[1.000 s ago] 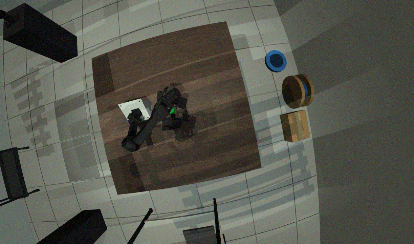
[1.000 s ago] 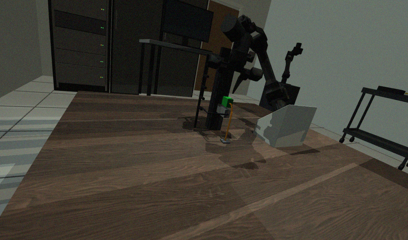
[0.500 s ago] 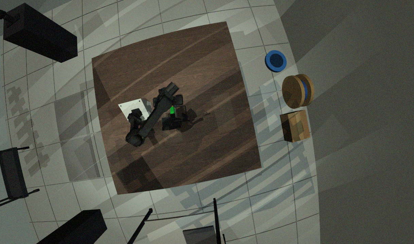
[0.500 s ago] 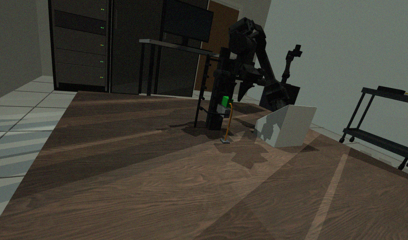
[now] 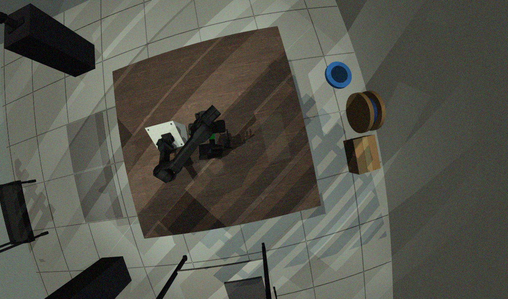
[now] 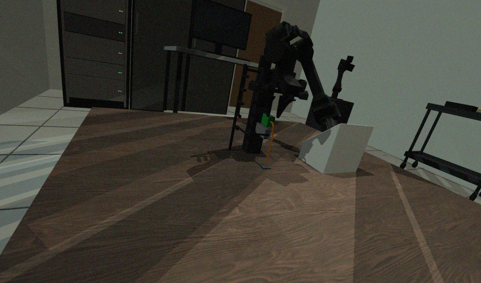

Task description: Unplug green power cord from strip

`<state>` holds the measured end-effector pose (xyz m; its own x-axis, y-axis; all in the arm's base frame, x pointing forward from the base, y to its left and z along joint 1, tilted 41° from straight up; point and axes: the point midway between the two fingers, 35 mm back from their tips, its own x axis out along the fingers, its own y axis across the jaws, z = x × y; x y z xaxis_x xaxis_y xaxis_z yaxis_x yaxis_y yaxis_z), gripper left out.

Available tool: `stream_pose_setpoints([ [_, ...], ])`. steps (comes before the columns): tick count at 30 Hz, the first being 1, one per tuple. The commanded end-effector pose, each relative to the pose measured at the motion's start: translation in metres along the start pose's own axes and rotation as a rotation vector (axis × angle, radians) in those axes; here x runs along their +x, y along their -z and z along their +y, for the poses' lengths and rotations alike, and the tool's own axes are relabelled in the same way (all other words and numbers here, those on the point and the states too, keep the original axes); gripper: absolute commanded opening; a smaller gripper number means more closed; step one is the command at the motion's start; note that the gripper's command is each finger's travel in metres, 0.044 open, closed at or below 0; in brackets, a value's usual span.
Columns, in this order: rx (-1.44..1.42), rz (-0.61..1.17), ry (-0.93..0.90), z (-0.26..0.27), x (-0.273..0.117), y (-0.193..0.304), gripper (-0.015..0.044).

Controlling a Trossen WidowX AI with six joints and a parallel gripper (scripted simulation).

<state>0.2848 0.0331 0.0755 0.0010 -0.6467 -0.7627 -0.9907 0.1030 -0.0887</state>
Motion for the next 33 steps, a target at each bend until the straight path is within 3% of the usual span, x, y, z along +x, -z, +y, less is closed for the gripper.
stream_pose_setpoints([
  [1,-0.002,0.004,-0.002,0.001,0.001,0.009,0.0160],
  [27,-0.002,0.006,-0.002,0.002,0.013,0.019,0.0160],
  [30,0.003,0.001,0.000,0.001,0.011,0.018,0.0081],
  [33,0.003,0.001,0.000,0.001,0.011,0.018,0.0061],
])
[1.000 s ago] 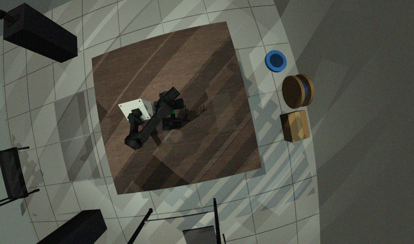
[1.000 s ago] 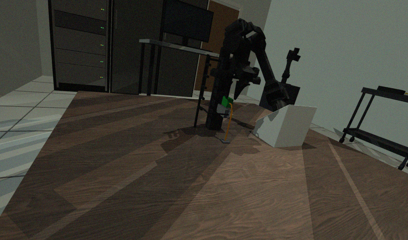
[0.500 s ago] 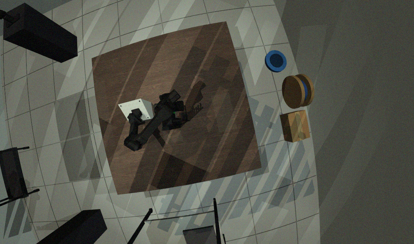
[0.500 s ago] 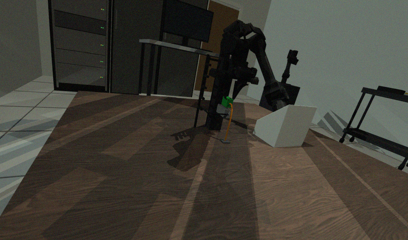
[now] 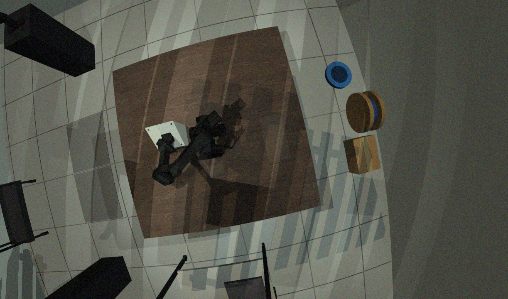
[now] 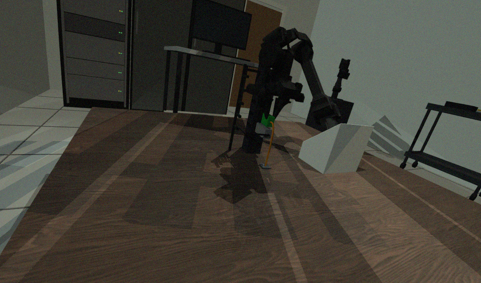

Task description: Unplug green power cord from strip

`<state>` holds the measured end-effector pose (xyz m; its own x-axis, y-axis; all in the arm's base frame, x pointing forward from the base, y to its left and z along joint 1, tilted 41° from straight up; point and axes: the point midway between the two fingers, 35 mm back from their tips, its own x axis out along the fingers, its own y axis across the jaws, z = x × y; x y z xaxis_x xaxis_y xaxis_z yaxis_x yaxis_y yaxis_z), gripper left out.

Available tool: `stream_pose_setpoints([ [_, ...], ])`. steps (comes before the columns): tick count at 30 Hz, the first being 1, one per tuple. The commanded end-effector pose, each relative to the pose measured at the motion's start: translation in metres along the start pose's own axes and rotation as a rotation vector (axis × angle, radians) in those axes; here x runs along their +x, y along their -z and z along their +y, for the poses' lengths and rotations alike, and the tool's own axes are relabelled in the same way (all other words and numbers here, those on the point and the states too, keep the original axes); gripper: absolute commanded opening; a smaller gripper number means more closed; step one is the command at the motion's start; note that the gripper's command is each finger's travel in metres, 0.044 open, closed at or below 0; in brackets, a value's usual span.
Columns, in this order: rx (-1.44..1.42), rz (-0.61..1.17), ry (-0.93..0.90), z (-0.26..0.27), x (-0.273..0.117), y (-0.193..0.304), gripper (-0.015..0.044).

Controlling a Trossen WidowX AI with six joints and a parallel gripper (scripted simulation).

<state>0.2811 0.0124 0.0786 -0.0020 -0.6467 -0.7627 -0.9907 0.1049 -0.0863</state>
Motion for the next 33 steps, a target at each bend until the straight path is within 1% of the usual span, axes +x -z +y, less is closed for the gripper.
stream_pose_setpoints([
  [1,0.003,0.001,0.003,-0.001,0.000,0.000,0.0055],
  [6,0.003,0.001,0.003,-0.001,0.000,0.000,0.0021],
  [7,0.003,0.001,0.003,-0.001,0.000,0.000,0.0000],
  [33,0.000,-0.002,0.002,-0.002,-0.003,-0.039,0.0000],
])
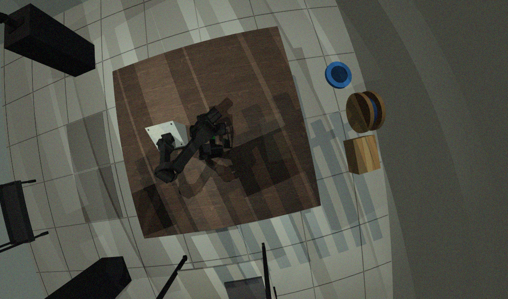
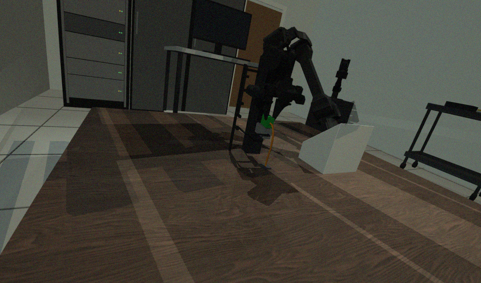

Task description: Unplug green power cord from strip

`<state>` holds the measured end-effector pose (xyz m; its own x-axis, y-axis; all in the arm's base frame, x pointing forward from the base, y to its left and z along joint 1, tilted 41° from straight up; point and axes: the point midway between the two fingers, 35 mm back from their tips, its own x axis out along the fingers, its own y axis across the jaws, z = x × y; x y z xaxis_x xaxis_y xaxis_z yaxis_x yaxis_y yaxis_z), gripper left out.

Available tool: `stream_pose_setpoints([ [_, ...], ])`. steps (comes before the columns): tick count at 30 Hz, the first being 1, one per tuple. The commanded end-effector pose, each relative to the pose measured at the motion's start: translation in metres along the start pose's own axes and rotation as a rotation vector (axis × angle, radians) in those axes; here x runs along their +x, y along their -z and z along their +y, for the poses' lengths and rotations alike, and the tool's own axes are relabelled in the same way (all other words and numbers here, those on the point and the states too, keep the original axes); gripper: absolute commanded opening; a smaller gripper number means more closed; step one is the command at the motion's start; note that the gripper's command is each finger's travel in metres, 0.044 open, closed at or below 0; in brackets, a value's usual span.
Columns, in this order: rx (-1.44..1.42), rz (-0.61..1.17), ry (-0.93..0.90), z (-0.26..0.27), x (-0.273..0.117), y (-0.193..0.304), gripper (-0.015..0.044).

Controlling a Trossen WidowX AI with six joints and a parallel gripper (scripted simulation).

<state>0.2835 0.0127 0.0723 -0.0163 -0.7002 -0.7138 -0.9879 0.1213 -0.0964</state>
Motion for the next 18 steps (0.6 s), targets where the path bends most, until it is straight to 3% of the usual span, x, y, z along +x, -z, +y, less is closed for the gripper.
stream_pose_setpoints([
  [1,-0.019,-0.076,0.006,0.000,-0.010,-0.036,0.0000],
  [8,-0.019,-0.076,0.006,0.002,-0.013,-0.047,0.0000],
  [14,-0.015,-0.079,0.008,0.002,-0.012,-0.039,0.0158],
  [18,-0.015,-0.079,0.008,0.002,-0.012,-0.039,0.0160],
])
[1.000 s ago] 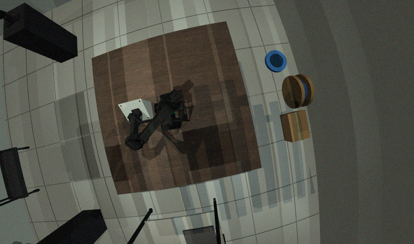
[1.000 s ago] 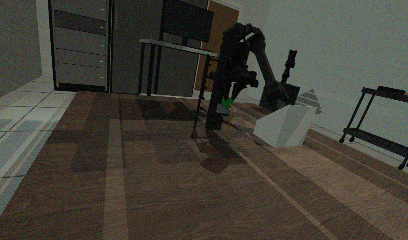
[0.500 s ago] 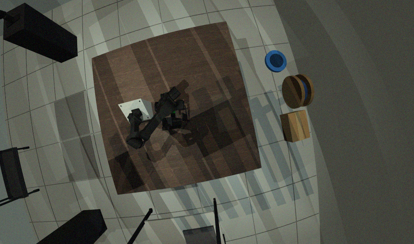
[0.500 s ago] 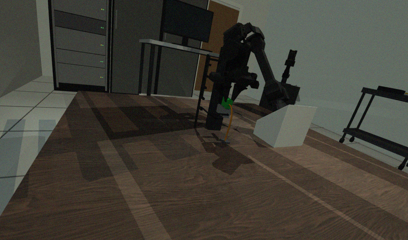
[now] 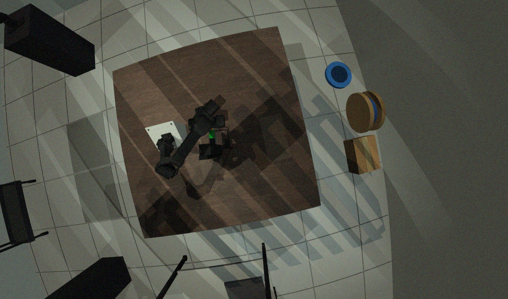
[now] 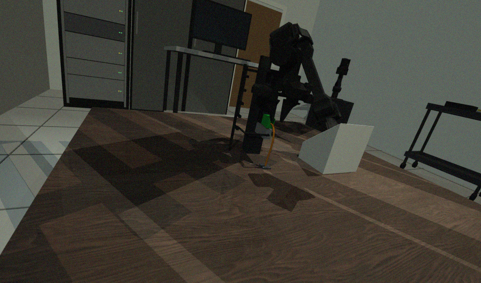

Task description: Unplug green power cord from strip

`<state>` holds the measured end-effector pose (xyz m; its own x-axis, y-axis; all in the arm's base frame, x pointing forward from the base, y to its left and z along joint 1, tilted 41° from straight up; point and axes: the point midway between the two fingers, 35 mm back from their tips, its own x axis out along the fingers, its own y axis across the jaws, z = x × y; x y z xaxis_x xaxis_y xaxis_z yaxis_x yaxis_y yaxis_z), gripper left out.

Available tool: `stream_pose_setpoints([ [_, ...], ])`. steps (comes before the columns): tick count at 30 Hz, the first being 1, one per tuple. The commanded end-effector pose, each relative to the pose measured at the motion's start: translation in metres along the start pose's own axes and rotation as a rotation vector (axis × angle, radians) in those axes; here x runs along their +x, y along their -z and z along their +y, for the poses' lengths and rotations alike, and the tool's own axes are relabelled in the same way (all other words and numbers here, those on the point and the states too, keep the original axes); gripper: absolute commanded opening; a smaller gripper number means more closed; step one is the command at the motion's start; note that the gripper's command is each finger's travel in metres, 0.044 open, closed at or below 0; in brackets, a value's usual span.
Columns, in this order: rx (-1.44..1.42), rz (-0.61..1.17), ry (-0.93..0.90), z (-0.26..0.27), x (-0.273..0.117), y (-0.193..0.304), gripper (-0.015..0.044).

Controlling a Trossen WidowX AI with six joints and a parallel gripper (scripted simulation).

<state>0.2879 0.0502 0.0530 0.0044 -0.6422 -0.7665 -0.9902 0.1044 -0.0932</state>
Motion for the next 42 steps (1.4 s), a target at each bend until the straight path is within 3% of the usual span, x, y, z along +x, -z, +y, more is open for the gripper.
stream_pose_setpoints([
  [1,0.000,0.001,-0.001,0.000,0.000,0.001,0.0160],
  [42,-0.006,0.012,-0.005,0.001,-0.005,0.043,0.0160],
])
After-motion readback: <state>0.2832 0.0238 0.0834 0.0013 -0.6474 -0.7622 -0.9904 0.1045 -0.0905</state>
